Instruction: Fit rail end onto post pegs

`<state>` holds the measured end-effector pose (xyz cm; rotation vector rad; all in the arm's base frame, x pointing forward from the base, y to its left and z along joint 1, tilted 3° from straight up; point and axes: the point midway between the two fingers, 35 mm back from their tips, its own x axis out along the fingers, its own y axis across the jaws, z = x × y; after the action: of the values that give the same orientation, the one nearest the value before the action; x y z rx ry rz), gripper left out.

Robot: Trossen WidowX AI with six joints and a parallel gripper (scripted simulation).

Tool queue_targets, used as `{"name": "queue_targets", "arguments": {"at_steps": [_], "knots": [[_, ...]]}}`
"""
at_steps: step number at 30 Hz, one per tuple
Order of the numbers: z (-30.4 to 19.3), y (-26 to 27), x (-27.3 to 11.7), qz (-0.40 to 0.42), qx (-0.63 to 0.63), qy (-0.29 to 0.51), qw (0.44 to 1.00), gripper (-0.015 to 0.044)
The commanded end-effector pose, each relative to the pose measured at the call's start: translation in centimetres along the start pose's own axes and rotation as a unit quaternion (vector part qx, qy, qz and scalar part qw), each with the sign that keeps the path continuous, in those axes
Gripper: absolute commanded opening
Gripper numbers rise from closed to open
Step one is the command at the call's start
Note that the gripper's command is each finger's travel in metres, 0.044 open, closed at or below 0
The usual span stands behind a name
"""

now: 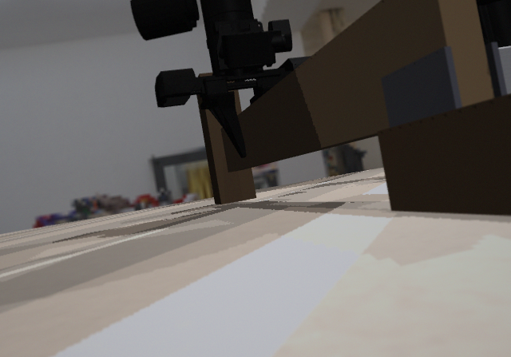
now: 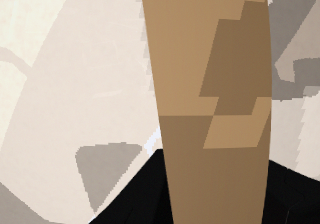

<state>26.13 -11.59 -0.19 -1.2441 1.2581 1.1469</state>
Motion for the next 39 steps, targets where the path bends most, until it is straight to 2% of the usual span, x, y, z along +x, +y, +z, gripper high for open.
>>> {"name": "queue_targets", "arguments": {"at_steps": [1,15,32,39], "knots": [[-0.3,-0.1,-0.1,-0.002,-0.001,0.001,1.000,0.0000],[-0.7,-0.1,-0.1,-0.002,-0.001,0.001,1.000,0.0000],[-0.3,0.0,0.0,0.001,-0.001,-0.001,1.000,0.0440],[0.4,-0.1,-0.7,0.000,-0.001,-0.001,1.000,0.0440]]}}
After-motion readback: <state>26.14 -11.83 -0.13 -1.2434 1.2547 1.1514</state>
